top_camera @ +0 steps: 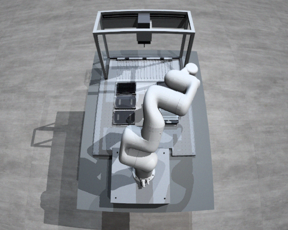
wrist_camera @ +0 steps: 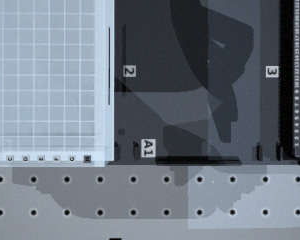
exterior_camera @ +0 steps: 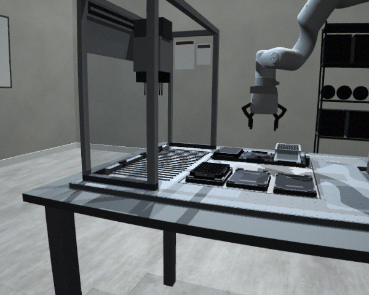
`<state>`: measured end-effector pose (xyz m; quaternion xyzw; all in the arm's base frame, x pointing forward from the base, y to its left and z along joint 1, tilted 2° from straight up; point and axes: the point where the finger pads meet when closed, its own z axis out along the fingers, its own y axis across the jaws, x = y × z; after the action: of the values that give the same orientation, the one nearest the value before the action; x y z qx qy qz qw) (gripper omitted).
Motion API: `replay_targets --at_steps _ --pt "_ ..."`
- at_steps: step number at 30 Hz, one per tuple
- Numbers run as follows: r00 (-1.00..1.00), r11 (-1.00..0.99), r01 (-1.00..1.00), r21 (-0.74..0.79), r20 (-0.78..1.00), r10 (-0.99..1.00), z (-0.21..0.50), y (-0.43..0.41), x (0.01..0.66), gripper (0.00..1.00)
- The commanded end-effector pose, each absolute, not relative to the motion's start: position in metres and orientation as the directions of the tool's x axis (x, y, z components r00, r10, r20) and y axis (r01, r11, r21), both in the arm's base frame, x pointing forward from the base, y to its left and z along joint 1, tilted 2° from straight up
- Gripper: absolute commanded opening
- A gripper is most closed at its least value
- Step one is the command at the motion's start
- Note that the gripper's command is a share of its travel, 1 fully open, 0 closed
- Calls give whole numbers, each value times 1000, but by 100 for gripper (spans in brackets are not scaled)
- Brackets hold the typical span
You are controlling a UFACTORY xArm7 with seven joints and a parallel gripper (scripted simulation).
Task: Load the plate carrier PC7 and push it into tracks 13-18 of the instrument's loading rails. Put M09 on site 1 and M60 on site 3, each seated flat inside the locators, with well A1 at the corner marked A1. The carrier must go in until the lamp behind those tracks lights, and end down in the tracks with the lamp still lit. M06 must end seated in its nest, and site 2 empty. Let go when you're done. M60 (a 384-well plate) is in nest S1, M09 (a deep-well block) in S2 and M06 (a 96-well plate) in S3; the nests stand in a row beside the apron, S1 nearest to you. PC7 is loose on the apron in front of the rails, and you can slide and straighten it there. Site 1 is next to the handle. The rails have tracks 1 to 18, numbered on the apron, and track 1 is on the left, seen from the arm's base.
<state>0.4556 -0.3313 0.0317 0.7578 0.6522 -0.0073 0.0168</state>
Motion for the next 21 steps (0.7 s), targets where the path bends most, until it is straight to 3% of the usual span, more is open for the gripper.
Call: replay_targets --at_steps 1,21 --pt "149 -149 989 20 -35 988 26 -333 457 100" --pt "149 -149 989 20 -35 988 -4 -334 458 100"
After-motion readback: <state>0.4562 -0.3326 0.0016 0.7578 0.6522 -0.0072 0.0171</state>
